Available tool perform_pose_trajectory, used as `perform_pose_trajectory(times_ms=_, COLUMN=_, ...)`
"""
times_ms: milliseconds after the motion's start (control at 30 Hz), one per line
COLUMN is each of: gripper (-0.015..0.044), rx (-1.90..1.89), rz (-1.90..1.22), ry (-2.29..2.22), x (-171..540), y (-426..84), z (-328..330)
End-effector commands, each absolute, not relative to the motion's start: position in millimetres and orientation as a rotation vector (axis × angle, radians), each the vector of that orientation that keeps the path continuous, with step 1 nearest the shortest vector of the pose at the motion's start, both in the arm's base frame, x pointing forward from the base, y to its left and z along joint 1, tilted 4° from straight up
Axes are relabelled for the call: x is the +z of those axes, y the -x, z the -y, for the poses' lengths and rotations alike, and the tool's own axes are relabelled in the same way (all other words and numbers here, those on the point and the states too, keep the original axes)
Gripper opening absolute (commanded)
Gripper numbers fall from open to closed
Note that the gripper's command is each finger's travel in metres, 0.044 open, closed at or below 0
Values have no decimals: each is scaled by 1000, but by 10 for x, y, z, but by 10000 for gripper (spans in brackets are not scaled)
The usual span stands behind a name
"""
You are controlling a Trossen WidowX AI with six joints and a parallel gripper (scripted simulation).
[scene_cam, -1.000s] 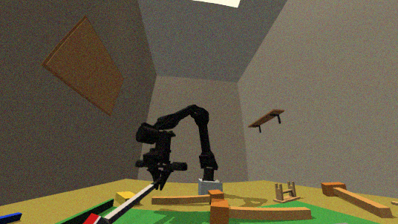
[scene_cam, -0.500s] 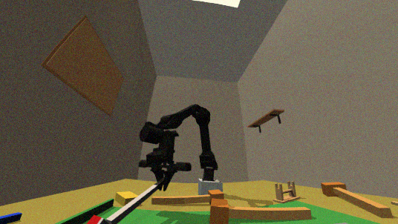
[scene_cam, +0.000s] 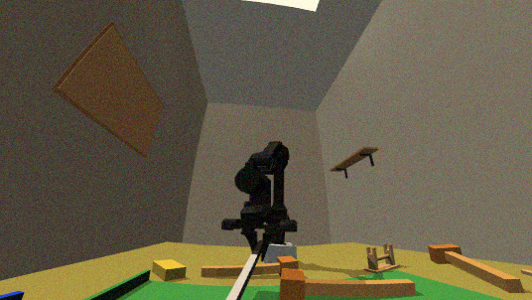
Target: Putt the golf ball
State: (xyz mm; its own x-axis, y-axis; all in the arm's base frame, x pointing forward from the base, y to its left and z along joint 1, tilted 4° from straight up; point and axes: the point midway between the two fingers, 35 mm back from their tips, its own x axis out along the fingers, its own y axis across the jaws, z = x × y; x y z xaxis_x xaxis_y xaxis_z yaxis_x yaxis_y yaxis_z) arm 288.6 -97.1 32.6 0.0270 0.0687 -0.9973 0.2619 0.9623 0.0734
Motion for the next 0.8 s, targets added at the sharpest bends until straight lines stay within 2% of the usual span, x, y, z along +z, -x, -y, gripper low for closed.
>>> perform_pose_trajectory(times_ms=0, gripper=0, rx=-159, rz=-1529, ry=-265, x=500, y=-2913, z=966)
perform_pose_trajectory(times_ms=233, gripper=0, rx=-159, rz=-1529, ry=-264, x=900, y=-2887, z=989)
perform_pose_trajectory(times_ms=767, gripper=0, rx=-157, rz=-1536, ry=-267, x=834, y=-2875, z=976)
